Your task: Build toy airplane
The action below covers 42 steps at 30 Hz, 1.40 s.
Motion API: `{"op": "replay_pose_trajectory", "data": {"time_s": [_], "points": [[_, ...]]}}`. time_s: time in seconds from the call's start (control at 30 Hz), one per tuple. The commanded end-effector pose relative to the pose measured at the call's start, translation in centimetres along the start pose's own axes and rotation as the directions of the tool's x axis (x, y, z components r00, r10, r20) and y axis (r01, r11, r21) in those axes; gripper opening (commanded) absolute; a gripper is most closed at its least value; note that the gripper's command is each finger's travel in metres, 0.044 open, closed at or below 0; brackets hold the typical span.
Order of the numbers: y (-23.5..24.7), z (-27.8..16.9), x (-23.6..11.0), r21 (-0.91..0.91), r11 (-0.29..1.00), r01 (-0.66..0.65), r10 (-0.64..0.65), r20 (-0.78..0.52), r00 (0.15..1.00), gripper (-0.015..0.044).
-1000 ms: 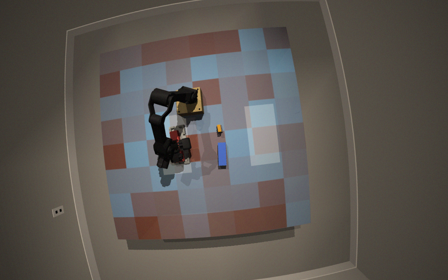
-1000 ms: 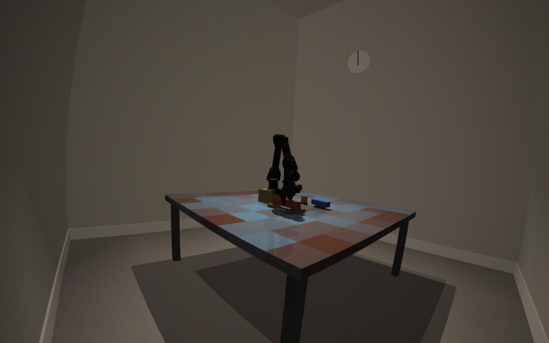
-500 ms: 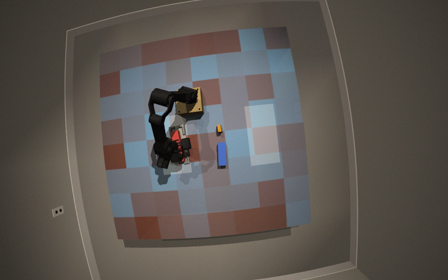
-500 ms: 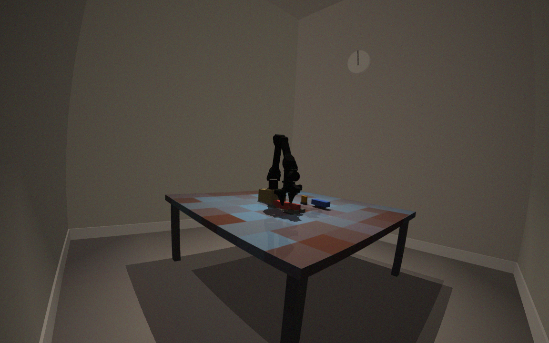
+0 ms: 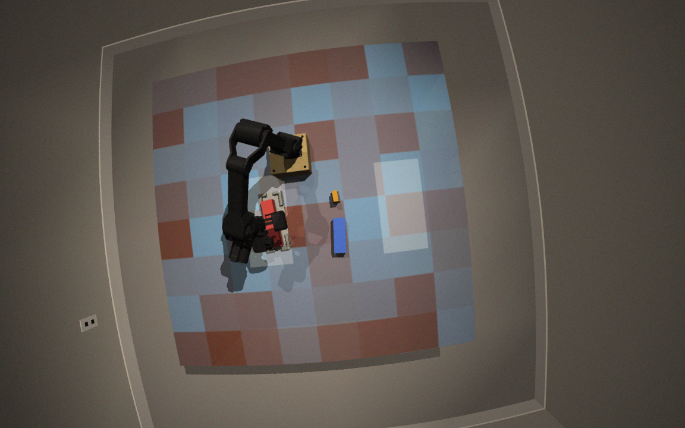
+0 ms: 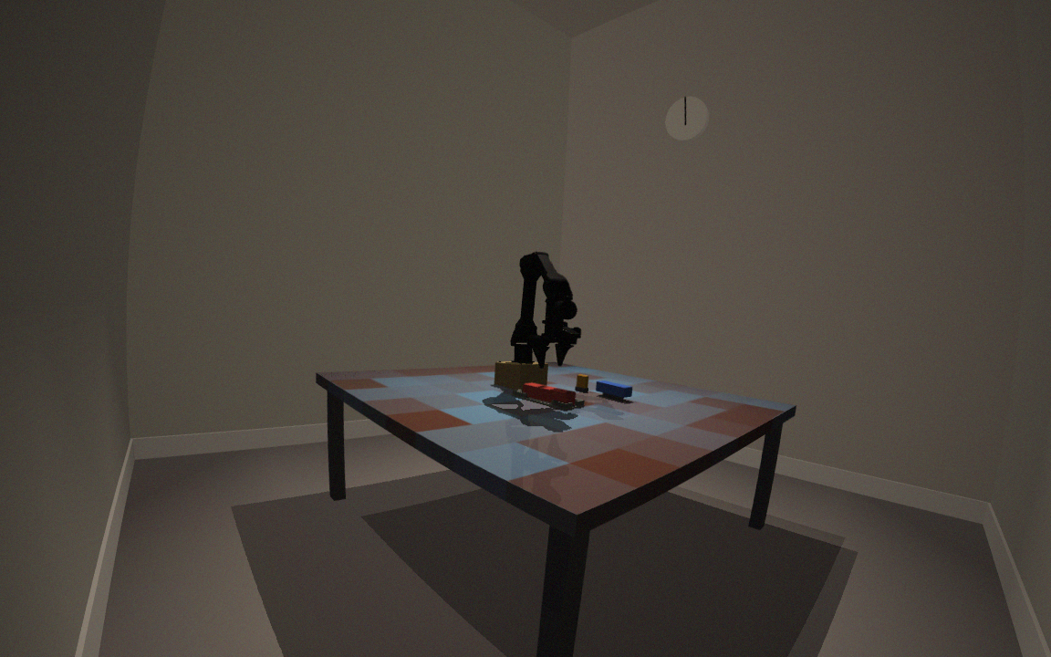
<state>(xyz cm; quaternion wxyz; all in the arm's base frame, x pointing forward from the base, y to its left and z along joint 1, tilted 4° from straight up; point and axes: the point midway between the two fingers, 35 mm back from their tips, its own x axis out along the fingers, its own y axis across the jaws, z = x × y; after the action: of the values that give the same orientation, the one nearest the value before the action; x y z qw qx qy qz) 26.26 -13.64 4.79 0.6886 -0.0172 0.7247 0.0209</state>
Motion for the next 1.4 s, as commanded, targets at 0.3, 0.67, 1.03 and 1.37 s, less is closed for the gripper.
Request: {"op": "replay_pose_trajectory", "data": {"time_s": [0.3, 0.67, 1.03, 1.37], "points": [[-0.1, 0.3, -2.5, 0.127, 0.992, 0.007, -0.008, 0.007, 1.000, 0.0440], [3.2, 3.3, -2.2, 0.169, 0.986, 0.008, -0.011, 0.014, 1.000, 0.0440], [18.6, 9.4, -1.1, 0.156, 0.988, -0.019, 0.014, 0.029, 0.999, 0.0440], [24.8, 9.7, -0.4, 0.184, 0.983, -0.020, 0.017, 0.016, 1.000, 0.0440]]}}
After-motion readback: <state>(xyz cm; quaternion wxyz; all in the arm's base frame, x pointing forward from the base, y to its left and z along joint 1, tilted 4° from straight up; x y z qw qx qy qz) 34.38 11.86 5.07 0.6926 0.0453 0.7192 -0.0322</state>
